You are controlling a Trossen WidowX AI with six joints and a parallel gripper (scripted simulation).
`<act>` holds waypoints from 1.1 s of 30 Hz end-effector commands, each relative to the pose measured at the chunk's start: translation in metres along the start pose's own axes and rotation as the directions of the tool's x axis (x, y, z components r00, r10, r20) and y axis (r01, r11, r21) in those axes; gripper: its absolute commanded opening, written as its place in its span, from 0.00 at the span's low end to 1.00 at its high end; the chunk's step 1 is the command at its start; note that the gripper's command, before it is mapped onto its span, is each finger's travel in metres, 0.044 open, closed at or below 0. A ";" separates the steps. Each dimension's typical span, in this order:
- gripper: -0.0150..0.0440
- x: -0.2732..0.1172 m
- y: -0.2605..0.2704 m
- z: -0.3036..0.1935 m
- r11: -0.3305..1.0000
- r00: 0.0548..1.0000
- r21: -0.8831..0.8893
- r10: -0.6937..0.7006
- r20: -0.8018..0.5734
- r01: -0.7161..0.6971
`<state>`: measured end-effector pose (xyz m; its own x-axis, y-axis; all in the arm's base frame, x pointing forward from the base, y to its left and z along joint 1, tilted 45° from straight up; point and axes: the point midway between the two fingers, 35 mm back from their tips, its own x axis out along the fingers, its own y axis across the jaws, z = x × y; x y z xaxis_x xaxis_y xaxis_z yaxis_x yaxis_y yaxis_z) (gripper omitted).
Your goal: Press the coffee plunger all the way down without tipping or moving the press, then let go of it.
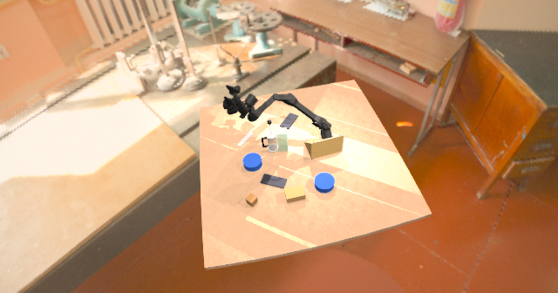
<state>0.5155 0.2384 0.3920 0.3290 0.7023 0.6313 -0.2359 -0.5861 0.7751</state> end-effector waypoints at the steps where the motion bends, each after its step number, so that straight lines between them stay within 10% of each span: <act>1: 0.98 0.001 0.000 0.000 1.000 1.000 -0.003 0.000 0.011 0.000; 13: 1.00 0.002 -0.059 -0.020 0.870 0.739 -0.161 -0.282 0.612 0.465; 22: 1.00 -0.103 -0.089 -0.088 0.103 0.195 -0.166 -0.470 0.861 0.981; 27: 1.00 -0.173 -0.067 -0.132 -0.494 -0.057 -0.152 -0.382 0.923 0.856; 33: 1.00 -0.237 -0.006 -0.168 -0.967 -0.153 -0.067 -0.107 0.982 0.247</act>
<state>0.3171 0.1769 0.2375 0.8958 -0.3278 -0.3001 0.2588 0.9337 -0.2476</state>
